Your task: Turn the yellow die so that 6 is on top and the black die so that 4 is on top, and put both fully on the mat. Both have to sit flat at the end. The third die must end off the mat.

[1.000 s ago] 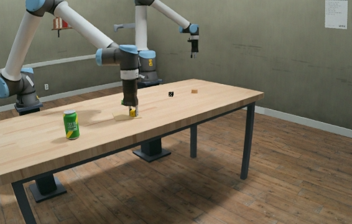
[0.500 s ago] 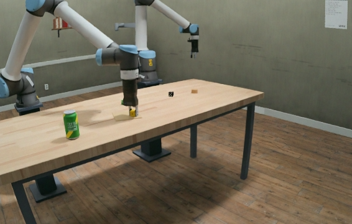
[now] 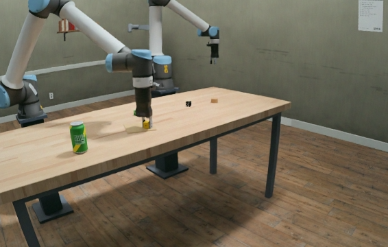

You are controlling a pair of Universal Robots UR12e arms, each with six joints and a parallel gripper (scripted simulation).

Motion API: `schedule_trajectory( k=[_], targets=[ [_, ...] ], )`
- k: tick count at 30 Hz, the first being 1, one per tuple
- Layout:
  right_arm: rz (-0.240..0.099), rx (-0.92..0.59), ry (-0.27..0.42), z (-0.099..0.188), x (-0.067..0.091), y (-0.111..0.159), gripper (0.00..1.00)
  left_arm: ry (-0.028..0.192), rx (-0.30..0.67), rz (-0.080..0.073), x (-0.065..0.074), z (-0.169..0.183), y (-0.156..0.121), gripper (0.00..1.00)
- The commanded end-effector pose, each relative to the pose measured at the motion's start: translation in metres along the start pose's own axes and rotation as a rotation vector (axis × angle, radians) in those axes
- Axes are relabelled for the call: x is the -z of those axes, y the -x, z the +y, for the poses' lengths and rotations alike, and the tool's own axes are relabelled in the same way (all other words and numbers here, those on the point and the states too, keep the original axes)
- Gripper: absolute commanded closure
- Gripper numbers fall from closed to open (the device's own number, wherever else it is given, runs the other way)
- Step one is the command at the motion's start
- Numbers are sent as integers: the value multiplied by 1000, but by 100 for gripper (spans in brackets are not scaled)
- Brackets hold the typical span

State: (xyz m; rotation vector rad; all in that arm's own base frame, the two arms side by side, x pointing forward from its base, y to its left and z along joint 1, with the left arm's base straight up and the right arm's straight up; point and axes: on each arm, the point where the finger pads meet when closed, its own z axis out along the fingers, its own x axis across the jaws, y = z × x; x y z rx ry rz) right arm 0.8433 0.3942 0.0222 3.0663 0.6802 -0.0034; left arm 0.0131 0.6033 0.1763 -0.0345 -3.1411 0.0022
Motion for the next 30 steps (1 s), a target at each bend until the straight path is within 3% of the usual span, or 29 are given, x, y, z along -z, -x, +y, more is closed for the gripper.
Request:
schedule_trajectory(
  k=[1,15,16,21,22,26,30],
  targets=[
    [2,0,0,0,2,-1,43,2,0,0,1,1,0,0],
    [2,0,0,0,2,-1,43,2,0,0,1,1,0,0],
    [2,0,0,0,2,-1,37,2,0,0,1,1,0,0],
    [2,0,0,0,2,-1,31,2,0,0,1,1,0,0],
    [2,0,0,0,2,-1,25,2,0,0,1,1,0,0],
    [2,0,0,0,2,-1,25,2,0,0,1,1,0,0],
    [2,0,0,0,2,-1,13,2,0,0,1,1,0,0]
  ],
)
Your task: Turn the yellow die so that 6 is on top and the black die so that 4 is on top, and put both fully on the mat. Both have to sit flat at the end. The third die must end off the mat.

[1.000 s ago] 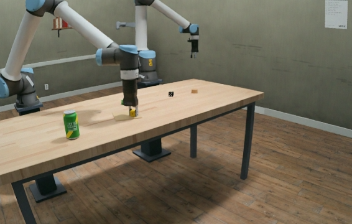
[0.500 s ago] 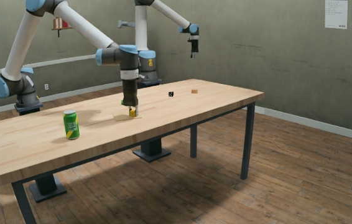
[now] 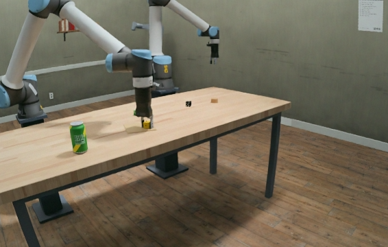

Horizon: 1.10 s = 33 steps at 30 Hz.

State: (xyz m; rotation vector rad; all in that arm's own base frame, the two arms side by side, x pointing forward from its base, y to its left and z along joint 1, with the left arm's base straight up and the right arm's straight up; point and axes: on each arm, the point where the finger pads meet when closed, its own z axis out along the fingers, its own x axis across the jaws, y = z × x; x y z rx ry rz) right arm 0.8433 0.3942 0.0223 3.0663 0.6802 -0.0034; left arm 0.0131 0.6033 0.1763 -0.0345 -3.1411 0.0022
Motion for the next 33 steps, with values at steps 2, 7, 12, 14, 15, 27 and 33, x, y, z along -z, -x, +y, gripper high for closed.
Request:
schedule_trajectory(
  k=[2,7,12,14,15,27,33],
  targets=[
    [2,0,0,0,2,-1,13,2,0,0,1,1,0,0],
    [2,0,0,0,2,-1,13,2,0,0,1,1,0,0],
    [2,0,0,0,2,-1,13,2,0,0,1,1,0,0],
    [2,0,0,0,3,-1,13,2,0,0,1,1,0,0],
    [2,0,0,0,5,-1,13,2,0,0,1,1,0,0],
    [2,0,0,0,58,-1,13,2,0,0,1,1,0,0],
    [2,0,0,0,77,-1,13,2,0,0,1,1,0,0]
  ],
)
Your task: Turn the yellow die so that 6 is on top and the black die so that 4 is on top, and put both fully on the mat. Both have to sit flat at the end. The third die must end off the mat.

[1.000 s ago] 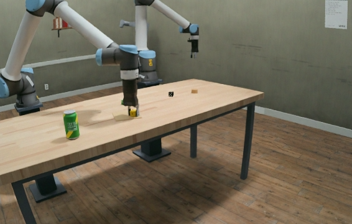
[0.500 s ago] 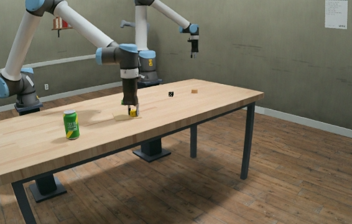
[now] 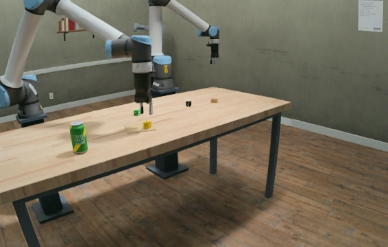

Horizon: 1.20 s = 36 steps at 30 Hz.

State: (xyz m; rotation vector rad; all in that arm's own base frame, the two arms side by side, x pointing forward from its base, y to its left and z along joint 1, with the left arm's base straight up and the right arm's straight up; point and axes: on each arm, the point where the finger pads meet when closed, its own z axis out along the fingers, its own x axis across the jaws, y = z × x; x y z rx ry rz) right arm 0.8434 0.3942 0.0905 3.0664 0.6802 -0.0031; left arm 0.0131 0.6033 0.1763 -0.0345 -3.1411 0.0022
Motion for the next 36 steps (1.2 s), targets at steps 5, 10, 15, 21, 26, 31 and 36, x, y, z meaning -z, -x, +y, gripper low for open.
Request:
schedule_trajectory(
  k=[5,10,15,21,26,31,36],
  targets=[
    [2,0,0,0,22,-1,13,2,0,0,1,1,0,0],
    [2,0,0,0,23,-1,0,2,0,0,1,1,0,0],
    [2,0,0,0,23,-1,0,2,0,0,1,1,0,0],
    [2,0,0,0,23,-1,0,2,0,0,1,1,0,0],
    [2,0,0,0,23,-1,0,2,0,0,1,1,0,0],
    [2,0,0,0,23,-1,0,2,0,0,1,1,0,0],
    [2,0,0,0,23,-1,0,2,0,0,1,1,0,0]
  ],
)
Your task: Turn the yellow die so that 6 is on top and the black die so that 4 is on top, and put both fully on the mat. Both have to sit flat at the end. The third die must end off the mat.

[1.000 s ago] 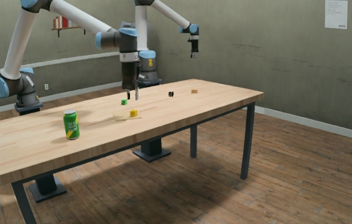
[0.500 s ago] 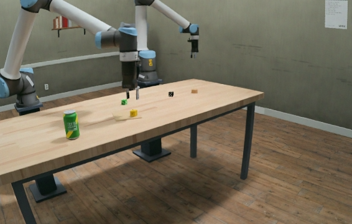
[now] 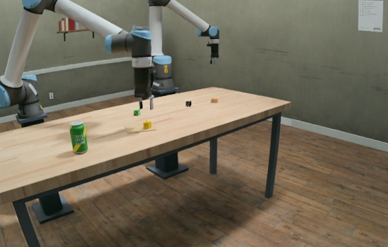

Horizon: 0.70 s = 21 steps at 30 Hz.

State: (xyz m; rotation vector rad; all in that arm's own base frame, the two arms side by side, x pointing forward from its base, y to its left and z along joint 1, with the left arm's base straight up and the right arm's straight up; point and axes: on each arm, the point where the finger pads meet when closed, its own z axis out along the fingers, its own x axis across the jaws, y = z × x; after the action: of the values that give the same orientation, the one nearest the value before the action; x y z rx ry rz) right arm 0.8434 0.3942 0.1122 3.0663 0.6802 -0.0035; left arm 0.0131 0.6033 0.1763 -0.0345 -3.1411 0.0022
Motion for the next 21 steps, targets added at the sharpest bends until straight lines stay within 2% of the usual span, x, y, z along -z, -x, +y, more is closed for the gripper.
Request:
schedule_trajectory(
  k=[1,4,5,21],
  targets=[
    [2,0,0,0,2,-1,0,2,0,0,1,1,0,0],
    [2,0,0,0,2,-1,0,2,0,0,1,1,0,0],
    [2,0,0,0,2,-1,13,2,0,0,1,1,0,0],
    [2,1,0,0,1,-1,13,2,0,0,1,1,0,0]
  ],
)
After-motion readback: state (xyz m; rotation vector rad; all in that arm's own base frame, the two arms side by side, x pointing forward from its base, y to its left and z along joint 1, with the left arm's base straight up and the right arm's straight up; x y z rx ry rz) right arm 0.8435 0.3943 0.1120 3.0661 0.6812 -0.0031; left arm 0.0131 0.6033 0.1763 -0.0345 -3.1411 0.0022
